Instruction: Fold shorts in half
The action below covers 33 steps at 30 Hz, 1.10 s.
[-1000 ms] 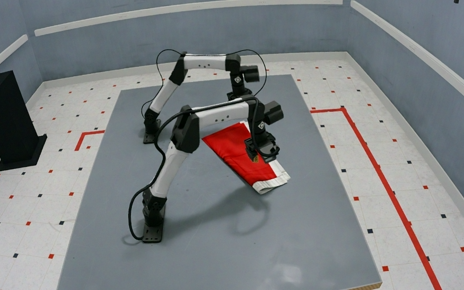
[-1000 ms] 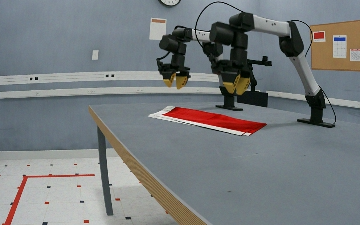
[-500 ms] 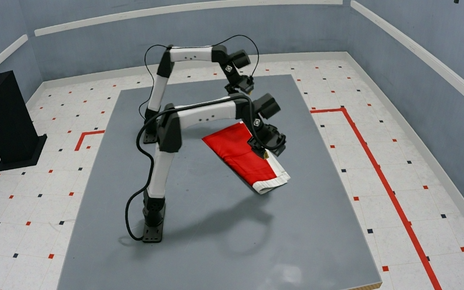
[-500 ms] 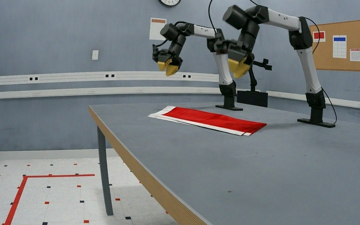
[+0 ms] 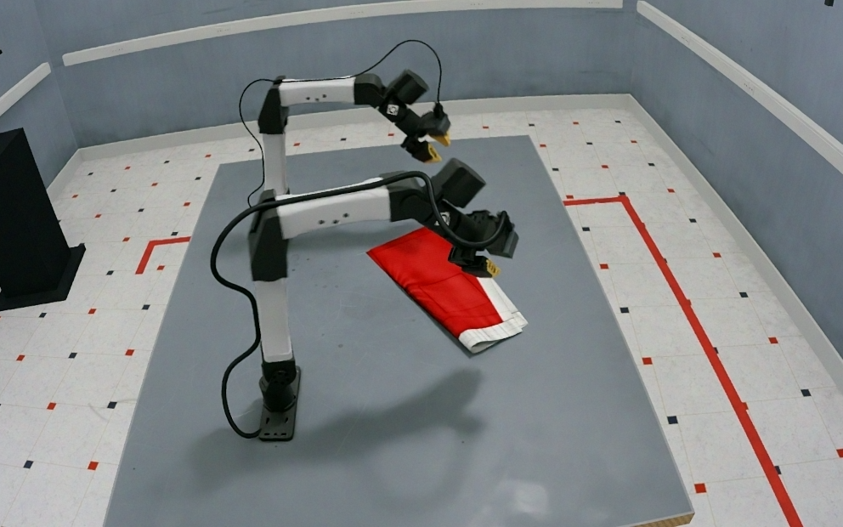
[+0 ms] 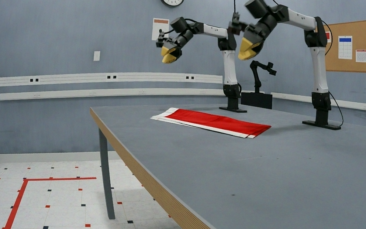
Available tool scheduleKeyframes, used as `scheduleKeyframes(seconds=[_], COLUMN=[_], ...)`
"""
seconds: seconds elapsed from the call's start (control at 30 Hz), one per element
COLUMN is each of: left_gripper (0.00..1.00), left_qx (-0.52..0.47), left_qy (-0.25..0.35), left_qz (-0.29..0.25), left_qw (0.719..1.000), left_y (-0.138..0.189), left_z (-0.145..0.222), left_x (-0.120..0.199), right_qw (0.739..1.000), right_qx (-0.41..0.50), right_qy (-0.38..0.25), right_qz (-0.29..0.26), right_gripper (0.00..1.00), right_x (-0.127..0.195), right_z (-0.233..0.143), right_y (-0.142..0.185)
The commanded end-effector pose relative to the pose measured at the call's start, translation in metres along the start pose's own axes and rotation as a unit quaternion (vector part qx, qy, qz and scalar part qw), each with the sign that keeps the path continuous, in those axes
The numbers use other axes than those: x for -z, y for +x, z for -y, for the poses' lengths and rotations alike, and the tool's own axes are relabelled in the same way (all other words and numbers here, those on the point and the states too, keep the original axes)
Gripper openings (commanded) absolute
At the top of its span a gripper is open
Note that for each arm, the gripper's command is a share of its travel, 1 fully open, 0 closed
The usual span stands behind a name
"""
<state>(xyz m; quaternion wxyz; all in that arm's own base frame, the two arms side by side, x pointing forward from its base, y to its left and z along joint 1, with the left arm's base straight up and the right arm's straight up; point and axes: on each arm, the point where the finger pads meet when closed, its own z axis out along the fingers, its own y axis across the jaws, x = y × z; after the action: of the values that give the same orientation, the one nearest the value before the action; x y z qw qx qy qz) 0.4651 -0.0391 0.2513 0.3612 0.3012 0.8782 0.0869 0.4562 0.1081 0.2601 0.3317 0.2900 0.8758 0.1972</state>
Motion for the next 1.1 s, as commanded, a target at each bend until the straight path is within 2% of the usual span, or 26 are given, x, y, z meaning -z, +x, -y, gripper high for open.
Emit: scheduleKeyframes(seconds=[0.0, 0.17, 0.23, 0.33, 0.53, 0.73, 0.8, 0.93, 1.07], left_gripper=[0.55, 0.55, 0.55, 0.55, 0.55, 0.55, 0.55, 0.55, 0.55], left_qx=[0.068, 0.120, 0.120, 0.149, 0.211, 0.261, 0.261, 0.279, 0.286], left_qy=[-0.072, -0.099, -0.099, -0.112, -0.142, -0.152, -0.152, -0.151, -0.156], left_qz=[0.114, 0.179, 0.179, 0.214, 0.290, 0.369, 0.369, 0.395, 0.407], left_qw=[0.989, 0.972, 0.972, 0.959, 0.923, 0.879, 0.879, 0.862, 0.853], left_y=[-0.033, -0.040, -0.040, -0.040, -0.037, -0.034, -0.034, -0.027, -0.021], left_z=[-0.030, -0.037, -0.037, -0.041, -0.054, -0.055, -0.055, -0.051, -0.052], left_x=[0.036, 0.066, 0.066, 0.083, 0.124, 0.164, 0.164, 0.176, 0.185], right_qw=[0.987, 0.969, 0.969, 0.953, 0.912, 0.858, 0.858, 0.834, 0.824], right_qx=[0.080, 0.146, 0.146, 0.185, 0.262, 0.333, 0.333, 0.360, 0.367], right_qy=[-0.095, -0.115, -0.115, -0.124, -0.127, -0.106, -0.106, -0.091, -0.083], right_qz=[0.098, 0.164, 0.164, 0.204, 0.289, 0.376, 0.376, 0.408, 0.423], right_gripper=[0.55, 0.55, 0.55, 0.55, 0.55, 0.55, 0.55, 0.55, 0.55], right_x=[0.037, 0.067, 0.067, 0.085, 0.126, 0.167, 0.167, 0.184, 0.193], right_z=[-0.025, -0.018, -0.018, -0.016, -0.007, 0.006, 0.006, 0.016, 0.021], right_y=[-0.040, -0.061, -0.061, -0.070, -0.085, -0.096, -0.096, -0.096, -0.096])
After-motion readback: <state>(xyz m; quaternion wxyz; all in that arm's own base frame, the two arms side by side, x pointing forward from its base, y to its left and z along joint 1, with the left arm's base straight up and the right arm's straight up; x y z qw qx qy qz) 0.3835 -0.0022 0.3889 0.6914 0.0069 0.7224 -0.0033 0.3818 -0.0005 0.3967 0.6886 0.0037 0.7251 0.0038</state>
